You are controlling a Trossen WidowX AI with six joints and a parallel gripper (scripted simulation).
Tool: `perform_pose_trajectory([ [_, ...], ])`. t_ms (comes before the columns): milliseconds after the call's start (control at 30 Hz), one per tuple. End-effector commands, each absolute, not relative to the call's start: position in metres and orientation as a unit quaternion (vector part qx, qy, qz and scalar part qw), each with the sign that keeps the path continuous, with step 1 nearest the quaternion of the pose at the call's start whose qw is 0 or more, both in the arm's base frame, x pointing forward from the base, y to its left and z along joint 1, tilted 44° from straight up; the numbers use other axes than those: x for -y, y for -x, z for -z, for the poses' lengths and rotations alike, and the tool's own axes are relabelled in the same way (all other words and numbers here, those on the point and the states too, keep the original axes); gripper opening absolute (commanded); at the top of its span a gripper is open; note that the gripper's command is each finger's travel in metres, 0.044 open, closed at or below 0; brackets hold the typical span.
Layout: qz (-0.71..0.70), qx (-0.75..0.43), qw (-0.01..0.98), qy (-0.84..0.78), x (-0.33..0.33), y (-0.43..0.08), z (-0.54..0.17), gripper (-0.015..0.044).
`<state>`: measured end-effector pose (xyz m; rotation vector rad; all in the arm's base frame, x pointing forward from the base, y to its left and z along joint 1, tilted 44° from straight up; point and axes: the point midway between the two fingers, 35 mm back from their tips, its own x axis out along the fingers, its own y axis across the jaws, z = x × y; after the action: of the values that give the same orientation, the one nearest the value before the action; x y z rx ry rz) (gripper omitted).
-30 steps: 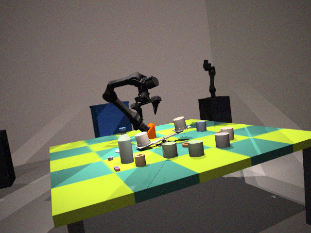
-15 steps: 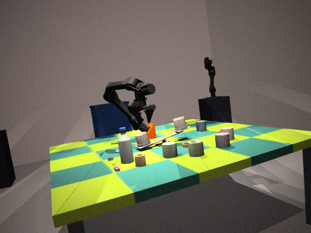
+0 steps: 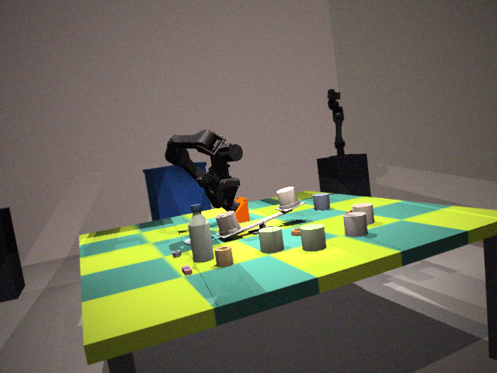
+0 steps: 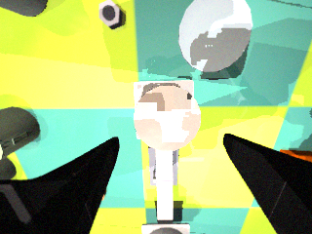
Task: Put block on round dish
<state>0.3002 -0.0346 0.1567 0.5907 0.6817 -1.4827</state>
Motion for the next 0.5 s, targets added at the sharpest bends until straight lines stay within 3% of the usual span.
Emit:
perform_pose_trajectory([
  [0, 0.653, -0.298, 0.644, -0.264, 0.042, -0.301, -0.15, 0.044],
  [467, 0.653, -0.298, 0.644, -0.265, 0.055, -0.301, -0.135, 0.044],
])
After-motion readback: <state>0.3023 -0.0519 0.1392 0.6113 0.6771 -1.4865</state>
